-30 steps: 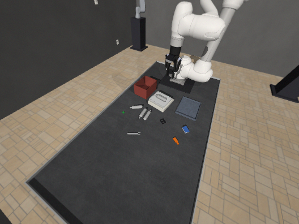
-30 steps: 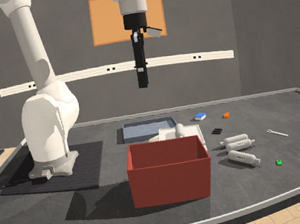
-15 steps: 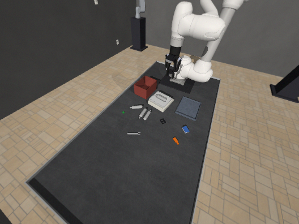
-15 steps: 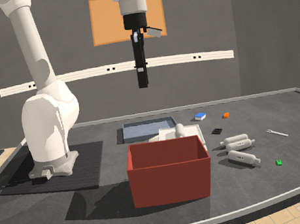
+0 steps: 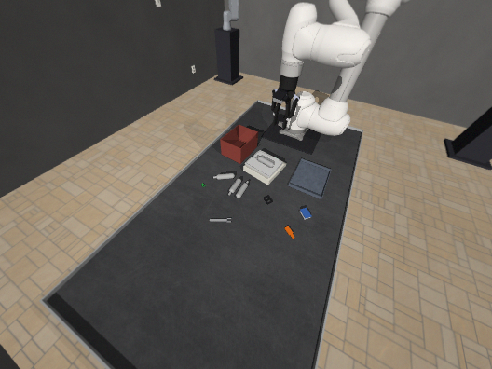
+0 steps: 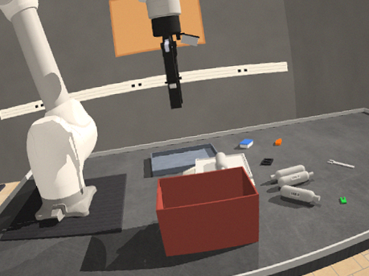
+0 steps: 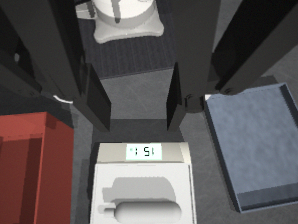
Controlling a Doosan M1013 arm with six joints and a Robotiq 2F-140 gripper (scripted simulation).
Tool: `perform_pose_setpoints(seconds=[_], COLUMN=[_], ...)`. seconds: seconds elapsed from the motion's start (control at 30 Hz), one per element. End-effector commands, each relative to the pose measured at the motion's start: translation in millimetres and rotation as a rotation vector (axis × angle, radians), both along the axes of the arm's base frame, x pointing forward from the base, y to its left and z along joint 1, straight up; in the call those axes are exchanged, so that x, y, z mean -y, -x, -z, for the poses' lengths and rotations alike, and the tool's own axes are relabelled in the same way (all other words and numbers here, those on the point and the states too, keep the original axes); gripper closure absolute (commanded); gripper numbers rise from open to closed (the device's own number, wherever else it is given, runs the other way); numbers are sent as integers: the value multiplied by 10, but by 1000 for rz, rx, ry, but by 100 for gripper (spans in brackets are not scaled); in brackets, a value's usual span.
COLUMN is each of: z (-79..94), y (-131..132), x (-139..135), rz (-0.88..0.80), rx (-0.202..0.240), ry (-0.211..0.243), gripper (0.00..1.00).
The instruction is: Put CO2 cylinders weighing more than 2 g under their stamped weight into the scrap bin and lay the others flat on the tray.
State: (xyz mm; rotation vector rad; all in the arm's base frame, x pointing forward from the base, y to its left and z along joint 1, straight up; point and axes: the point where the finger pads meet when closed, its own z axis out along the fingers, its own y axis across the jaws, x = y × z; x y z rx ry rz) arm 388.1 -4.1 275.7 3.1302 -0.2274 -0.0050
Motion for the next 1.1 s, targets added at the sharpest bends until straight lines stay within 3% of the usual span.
perform_pose_setpoints(seconds=[0.0,0.27,0.33,0.37,0.67,0.83,0.9,0.93,1.07], z=[10,255,255,304,714,776,776,776,783], y=[-27,-382,-382,-448,-926,-989,-989,-990,-990], x=[3,58,58,68,151,162,162,162,162], rz=[35,489,489,650,1114,1384,1384,1539,1568], rx=[1,3,3,3,0,-1,-1,3,5], ry=[0,-2,-2,-1,-20,-16,-16,-1,4], gripper=[60,60,60,60,60,60,60,60,60])
